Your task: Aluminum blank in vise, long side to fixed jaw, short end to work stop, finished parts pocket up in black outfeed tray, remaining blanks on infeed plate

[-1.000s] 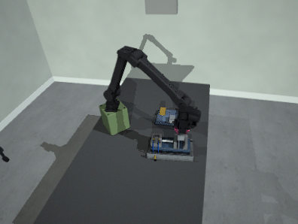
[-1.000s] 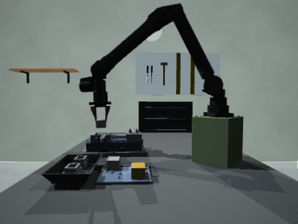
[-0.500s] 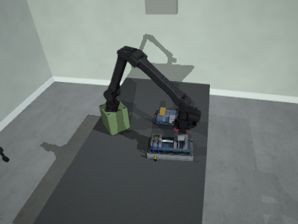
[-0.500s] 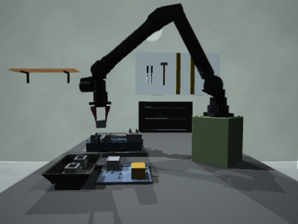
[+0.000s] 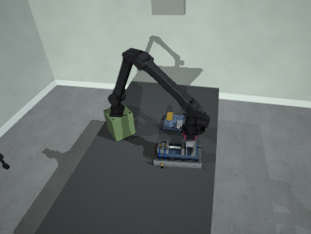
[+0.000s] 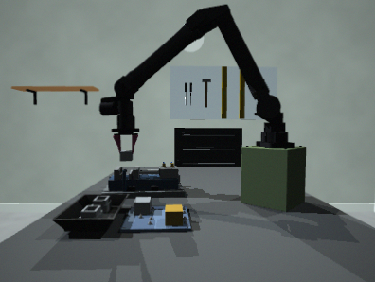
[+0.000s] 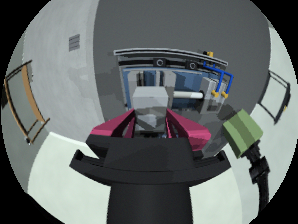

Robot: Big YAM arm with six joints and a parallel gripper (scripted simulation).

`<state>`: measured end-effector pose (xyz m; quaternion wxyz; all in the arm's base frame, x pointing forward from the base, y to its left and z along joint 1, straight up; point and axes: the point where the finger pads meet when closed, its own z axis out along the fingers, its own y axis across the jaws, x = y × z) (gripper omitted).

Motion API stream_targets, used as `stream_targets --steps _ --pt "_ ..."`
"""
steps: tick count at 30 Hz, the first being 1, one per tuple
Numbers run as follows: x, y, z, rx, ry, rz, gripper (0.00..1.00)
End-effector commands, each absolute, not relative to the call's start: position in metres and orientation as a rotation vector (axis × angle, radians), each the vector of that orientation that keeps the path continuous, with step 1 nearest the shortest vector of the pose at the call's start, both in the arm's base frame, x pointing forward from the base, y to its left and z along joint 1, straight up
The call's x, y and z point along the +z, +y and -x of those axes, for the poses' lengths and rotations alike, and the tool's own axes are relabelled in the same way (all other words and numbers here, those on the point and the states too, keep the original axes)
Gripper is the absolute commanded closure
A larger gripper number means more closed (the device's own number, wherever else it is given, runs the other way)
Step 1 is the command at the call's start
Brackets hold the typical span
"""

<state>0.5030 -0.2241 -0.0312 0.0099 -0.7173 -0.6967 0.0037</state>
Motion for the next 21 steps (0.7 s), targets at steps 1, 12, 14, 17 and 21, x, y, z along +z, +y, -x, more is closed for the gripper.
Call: stream_targets --steps 1,12,14,17,21 --pt "-0.005 -0.243 -0.530 -0.042 -2.223 2.302 1.00" --pt "-0.023 -0.242 -0.527 -0.030 -2.211 2.287 1.00" --pt "-0.019 -0.242 -0.529 -0.035 -2.218 2.291 1.00" --pt "-0.016 -0.243 -0.530 -0.041 -2.225 2.297 1.00" --pt "-0.021 -0.242 -0.528 -0.037 -2.221 2.291 1.00"
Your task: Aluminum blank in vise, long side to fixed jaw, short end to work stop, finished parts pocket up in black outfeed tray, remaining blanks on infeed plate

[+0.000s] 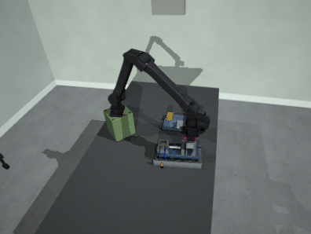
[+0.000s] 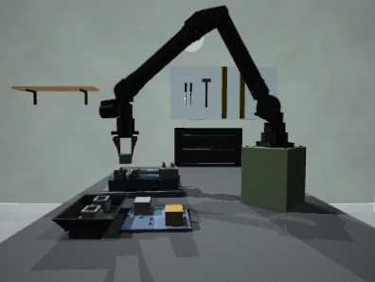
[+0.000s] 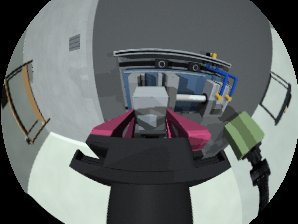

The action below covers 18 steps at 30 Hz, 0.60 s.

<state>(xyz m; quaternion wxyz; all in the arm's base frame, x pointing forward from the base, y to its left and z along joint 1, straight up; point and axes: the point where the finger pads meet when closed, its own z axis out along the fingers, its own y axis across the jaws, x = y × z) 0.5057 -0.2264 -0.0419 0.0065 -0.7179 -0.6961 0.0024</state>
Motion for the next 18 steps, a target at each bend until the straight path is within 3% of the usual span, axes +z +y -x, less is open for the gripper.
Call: stream_targets --steps 1,18 --pt "-0.0233 -0.2419 -0.5271 -0.034 -2.219 2.289 1.00" --pt "-0.0278 -0.2398 -0.5204 -0.027 -2.212 2.280 1.00"
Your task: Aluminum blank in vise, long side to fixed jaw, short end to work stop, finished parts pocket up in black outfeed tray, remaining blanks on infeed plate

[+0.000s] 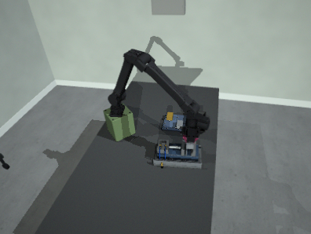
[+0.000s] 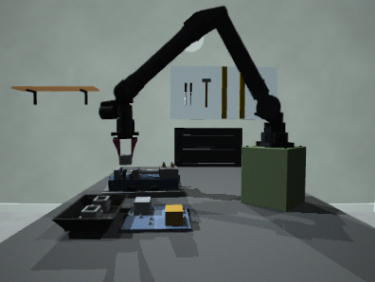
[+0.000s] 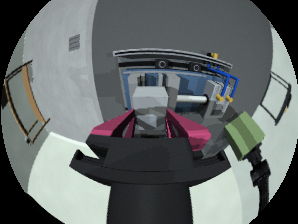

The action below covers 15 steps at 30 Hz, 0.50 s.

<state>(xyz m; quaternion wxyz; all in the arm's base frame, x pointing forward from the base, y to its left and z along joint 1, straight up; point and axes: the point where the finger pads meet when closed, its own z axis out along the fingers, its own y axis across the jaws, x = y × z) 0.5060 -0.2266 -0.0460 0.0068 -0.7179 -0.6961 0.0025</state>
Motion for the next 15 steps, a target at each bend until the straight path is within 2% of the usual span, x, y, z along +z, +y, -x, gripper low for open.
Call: stream_targets --steps 1,15 --pt "-0.0276 -0.2397 -0.5202 -0.027 -2.212 2.279 1.00" --pt "-0.0267 -0.2390 -0.5194 -0.026 -2.212 2.278 1.00"
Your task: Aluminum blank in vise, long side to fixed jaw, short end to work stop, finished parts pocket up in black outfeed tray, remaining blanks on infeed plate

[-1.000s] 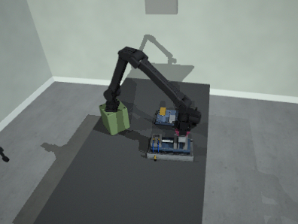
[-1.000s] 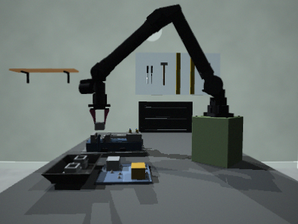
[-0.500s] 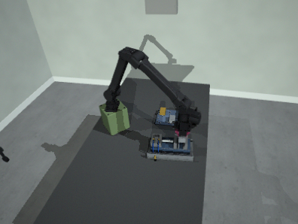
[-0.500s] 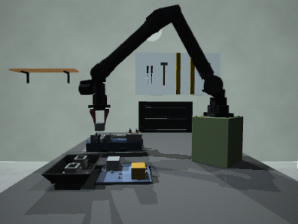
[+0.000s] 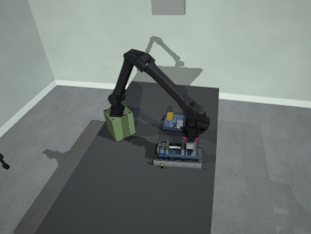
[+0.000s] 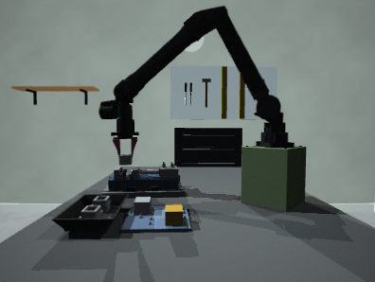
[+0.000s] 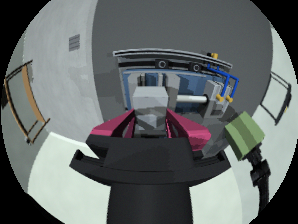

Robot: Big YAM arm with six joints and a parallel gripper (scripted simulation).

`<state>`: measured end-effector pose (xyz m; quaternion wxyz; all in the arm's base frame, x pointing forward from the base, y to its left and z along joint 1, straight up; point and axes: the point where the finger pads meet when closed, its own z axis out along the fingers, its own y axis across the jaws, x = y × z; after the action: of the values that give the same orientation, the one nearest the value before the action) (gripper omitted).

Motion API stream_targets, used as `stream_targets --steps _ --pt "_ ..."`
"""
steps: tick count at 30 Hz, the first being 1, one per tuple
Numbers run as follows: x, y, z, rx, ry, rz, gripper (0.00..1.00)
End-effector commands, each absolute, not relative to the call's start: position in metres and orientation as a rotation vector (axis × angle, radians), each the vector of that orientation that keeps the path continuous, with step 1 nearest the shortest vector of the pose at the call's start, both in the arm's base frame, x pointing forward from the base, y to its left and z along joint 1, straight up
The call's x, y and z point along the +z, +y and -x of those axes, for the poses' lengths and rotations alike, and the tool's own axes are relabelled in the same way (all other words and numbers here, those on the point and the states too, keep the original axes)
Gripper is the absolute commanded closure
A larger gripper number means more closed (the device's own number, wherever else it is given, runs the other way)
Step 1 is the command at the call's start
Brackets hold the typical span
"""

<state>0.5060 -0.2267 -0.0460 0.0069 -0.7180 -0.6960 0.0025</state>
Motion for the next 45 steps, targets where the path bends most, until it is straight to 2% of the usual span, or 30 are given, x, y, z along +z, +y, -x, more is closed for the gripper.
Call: stream_targets --steps 1,45 --pt "-0.0266 -0.2390 -0.5194 -0.026 -2.212 2.278 1.00" --pt "-0.0275 -0.2393 -0.5197 -0.030 -2.216 2.283 1.00"
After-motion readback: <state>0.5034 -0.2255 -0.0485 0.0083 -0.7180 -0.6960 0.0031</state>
